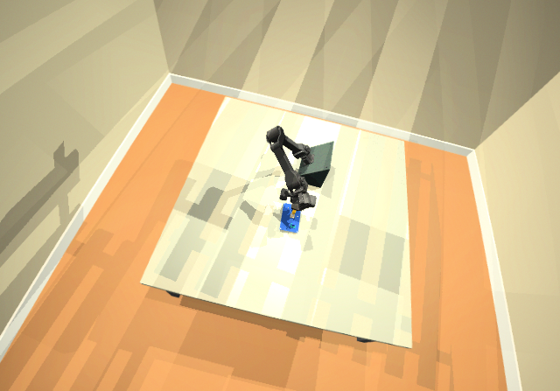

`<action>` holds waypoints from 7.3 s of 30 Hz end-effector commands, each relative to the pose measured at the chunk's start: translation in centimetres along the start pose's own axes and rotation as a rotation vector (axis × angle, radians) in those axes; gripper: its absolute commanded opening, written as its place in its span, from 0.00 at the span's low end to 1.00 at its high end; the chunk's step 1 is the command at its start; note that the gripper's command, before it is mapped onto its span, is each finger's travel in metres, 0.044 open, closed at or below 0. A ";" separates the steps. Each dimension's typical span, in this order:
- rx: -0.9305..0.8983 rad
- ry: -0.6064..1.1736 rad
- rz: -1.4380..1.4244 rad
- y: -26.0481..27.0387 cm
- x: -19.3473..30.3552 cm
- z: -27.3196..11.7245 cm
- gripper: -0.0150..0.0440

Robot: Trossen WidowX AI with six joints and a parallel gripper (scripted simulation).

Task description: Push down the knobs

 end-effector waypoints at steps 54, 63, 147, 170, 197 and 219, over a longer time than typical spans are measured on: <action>0.004 0.007 0.010 -0.3 -4.9 -4.9 0.25; 0.005 0.007 0.010 -0.3 -4.9 -3.5 0.25; 0.006 0.007 0.010 -0.3 -4.8 -1.2 0.25; 0.006 0.007 0.011 -0.3 -4.8 -0.7 0.25; 0.006 0.007 0.011 -0.3 -4.8 -0.4 0.25; 0.006 0.007 0.011 -0.3 -4.8 -0.2 0.25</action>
Point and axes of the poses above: the point midway between the two fingers, 35 mm back from their tips, its own z axis out along the fingers, its own y axis across the jaws, x = y × z, the point moved 5 cm from there along -z, back along the fingers, and after that the axes turned 2 degrees about -z, right-handed, at the moved point
